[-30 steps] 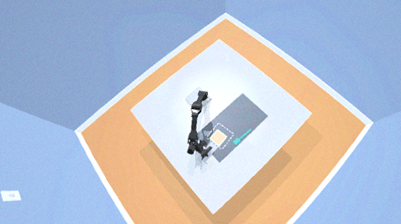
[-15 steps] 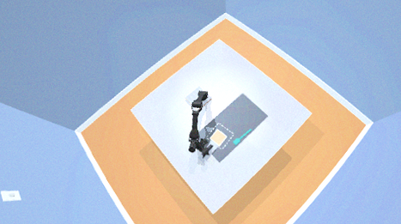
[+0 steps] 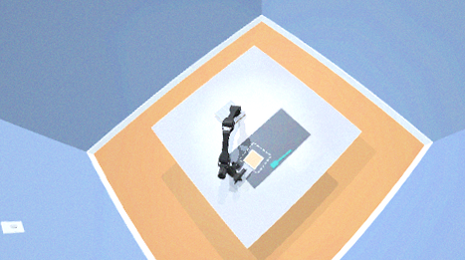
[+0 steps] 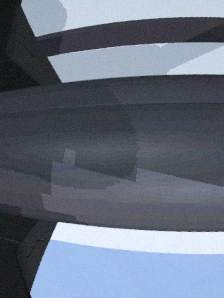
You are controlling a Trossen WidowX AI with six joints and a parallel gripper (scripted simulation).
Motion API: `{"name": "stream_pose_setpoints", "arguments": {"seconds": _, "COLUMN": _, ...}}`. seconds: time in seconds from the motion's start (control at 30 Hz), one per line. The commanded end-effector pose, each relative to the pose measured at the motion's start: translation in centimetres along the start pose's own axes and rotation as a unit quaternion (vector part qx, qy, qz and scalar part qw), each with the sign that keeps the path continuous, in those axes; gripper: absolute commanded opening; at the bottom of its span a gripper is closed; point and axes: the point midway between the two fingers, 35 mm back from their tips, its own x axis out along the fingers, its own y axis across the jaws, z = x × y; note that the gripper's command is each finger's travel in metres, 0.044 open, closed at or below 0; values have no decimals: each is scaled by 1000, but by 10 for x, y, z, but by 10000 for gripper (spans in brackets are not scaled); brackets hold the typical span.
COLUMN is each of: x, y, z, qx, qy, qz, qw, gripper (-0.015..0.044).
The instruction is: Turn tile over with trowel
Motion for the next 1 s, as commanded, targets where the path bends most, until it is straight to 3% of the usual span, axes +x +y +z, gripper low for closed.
{"name": "stream_pose_setpoints", "arguments": {"seconds": 0.0, "x": -13, "y": -16, "z": -10, "qx": -10, "qy": 5, "qz": -10, "qw": 1000, "gripper": 0}}
{"name": "stream_pose_setpoints", "arguments": {"seconds": 0.37, "x": -18, "y": -26, "z": -13, "qx": -16, "qy": 0, "qz": -10, "qw": 1000, "gripper": 0}}
{"name": "stream_pose_setpoints", "arguments": {"seconds": 0.97, "x": 59, "y": -85, "z": 155, "qx": -110, "qy": -136, "qz": -2, "qw": 985, "gripper": 0}}
